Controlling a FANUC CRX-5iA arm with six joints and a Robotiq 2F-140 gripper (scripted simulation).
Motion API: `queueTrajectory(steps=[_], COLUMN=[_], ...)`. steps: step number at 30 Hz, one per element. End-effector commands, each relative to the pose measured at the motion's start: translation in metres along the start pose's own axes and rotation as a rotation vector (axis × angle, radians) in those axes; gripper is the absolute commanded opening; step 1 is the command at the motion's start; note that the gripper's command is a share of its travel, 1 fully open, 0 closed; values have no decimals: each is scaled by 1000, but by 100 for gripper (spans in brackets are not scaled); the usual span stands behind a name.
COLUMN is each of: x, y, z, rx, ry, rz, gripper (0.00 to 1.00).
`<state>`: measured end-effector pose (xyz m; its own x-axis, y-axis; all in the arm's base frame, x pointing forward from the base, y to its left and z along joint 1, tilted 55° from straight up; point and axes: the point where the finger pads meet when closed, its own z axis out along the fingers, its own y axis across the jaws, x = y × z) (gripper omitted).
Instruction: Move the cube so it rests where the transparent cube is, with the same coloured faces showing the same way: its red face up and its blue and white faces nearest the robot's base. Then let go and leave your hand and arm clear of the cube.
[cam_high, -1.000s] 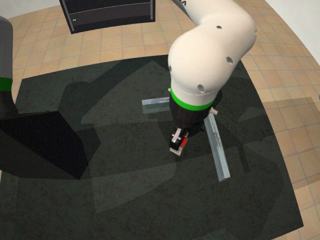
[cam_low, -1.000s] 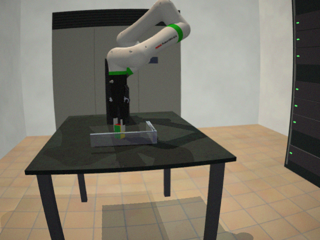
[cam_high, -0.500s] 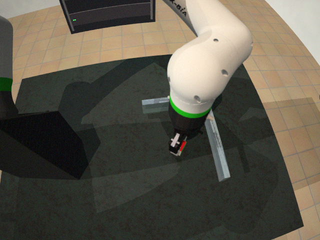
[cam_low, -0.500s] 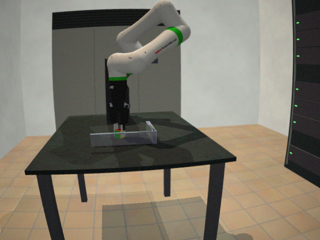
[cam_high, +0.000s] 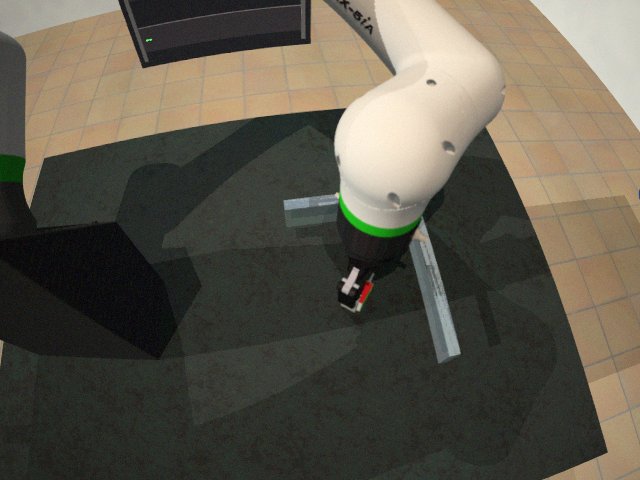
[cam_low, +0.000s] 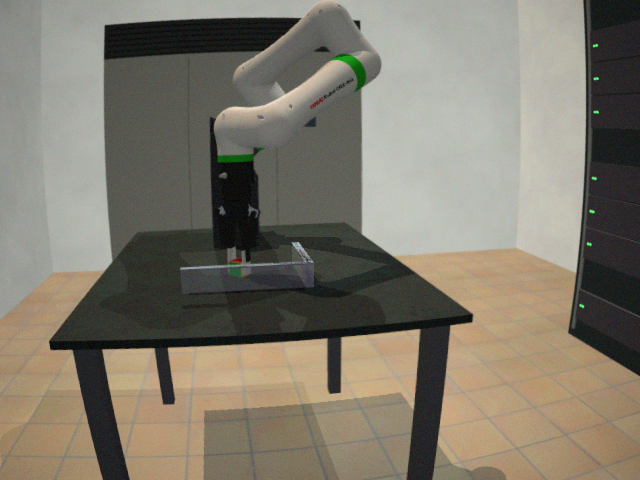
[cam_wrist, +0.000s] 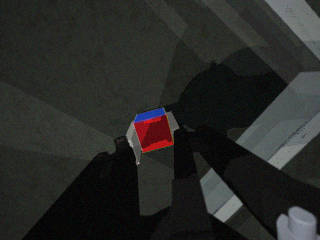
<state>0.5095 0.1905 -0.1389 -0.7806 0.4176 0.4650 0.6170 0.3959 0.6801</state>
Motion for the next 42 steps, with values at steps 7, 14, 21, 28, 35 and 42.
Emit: queueTrajectory(steps=[7, 14, 21, 28, 35, 42], x=[0, 0, 0, 0, 0, 0], y=[0, 0, 0, 0, 0, 0], z=[0, 0, 0, 0, 0, 0], rx=[0, 0, 0, 0, 0, 0], ry=[-1, -1, -1, -1, -1, -1], rz=[0, 0, 0, 0, 0, 0], gripper=[37, 37, 37, 37, 37, 37])
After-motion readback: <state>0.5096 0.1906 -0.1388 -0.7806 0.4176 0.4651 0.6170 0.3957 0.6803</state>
